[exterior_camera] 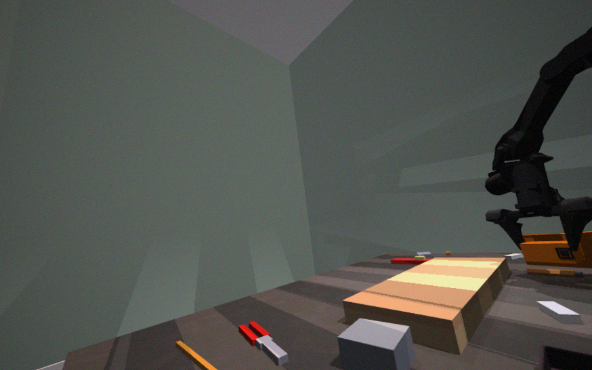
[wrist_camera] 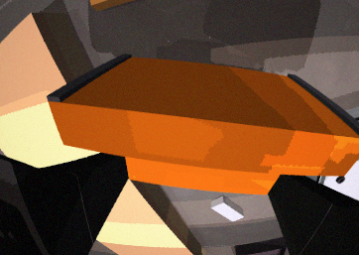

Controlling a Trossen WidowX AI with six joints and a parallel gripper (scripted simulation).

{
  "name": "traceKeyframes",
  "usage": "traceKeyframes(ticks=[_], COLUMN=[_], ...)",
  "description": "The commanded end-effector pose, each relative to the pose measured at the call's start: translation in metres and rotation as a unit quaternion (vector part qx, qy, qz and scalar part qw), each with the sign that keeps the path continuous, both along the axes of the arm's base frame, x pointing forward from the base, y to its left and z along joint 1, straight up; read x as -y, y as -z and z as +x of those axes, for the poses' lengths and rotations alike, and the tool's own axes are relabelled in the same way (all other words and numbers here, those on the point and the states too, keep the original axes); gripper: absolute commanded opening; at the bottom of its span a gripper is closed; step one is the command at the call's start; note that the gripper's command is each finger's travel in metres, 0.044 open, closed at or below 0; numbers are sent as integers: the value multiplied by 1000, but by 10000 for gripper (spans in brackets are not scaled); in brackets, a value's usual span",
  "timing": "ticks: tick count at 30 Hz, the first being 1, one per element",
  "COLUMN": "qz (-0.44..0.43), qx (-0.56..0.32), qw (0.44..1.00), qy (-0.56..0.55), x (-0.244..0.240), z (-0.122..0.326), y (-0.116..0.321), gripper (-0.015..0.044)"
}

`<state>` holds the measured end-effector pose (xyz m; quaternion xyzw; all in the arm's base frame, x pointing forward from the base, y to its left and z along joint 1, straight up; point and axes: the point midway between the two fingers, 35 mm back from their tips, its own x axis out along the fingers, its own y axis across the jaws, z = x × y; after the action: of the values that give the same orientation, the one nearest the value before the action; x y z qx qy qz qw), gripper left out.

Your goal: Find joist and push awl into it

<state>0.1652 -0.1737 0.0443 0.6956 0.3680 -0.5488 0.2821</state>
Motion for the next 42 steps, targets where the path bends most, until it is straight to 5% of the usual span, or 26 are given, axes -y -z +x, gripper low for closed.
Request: traceKeyframes(ticks=[1, 42], qz=[10, 124], qx=[12, 93], qw=[1000, 988], qy=[-2, -3], x=[2, 8], z=[1, -3], y=[-2, 1], gripper=[0, 0])
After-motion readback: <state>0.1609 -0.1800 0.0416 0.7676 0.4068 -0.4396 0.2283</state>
